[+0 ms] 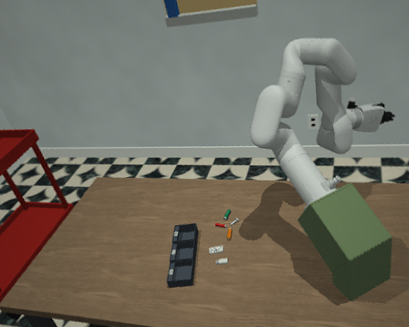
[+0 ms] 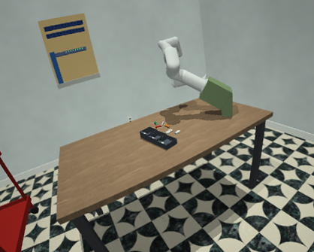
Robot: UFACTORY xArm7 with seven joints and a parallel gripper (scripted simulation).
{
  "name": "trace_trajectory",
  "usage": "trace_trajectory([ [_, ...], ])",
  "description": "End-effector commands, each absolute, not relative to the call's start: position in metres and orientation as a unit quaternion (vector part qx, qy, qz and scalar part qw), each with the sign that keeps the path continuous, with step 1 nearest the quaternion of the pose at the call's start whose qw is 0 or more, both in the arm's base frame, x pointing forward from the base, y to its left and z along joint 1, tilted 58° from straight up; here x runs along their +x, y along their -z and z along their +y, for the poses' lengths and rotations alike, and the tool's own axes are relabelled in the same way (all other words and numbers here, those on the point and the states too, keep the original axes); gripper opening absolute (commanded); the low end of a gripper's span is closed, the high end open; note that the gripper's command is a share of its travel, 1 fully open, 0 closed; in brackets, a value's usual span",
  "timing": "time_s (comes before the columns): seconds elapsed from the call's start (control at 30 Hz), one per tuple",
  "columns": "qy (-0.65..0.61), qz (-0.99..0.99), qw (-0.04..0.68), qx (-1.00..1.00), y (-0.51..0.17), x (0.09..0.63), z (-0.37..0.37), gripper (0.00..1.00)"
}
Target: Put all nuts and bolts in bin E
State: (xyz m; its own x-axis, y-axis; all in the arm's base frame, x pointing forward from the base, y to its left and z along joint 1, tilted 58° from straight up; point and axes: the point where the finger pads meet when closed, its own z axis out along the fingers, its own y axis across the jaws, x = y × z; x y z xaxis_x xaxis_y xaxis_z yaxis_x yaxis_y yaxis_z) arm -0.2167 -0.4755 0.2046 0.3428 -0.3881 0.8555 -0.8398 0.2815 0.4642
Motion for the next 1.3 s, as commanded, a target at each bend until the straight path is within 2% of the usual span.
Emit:
trace_trajectory([
  [0.0,-0.256,-0.532,0.574,0.567,-0.215,-0.199,-0.487,0.07],
  [0.23,-0.259,-0.532,0.574,0.567,-0.227,-0.177,-0.499,0.07],
  [0.33,-0.329,-0.516,0.552,0.567,-0.239,-0.156,-0.507,0.07],
  [0.43,-0.33,-0.516,0.552,0.567,-0.251,-0.136,-0.515,0.07],
  [0.6,-0.33,-0.516,0.552,0.567,-0.252,-0.133,-0.516,0.07],
  [0.7,-0.395,-0.496,0.525,0.567,-0.265,-0.111,-0.522,0.07],
  [0.93,-0.395,-0.496,0.525,0.567,-0.279,-0.086,-0.528,0.07],
  [1.03,-0.456,-0.474,0.493,0.57,-0.292,-0.065,-0.531,0.07],
  [1.27,-0.456,-0.474,0.493,0.57,-0.307,-0.039,-0.534,0.07],
])
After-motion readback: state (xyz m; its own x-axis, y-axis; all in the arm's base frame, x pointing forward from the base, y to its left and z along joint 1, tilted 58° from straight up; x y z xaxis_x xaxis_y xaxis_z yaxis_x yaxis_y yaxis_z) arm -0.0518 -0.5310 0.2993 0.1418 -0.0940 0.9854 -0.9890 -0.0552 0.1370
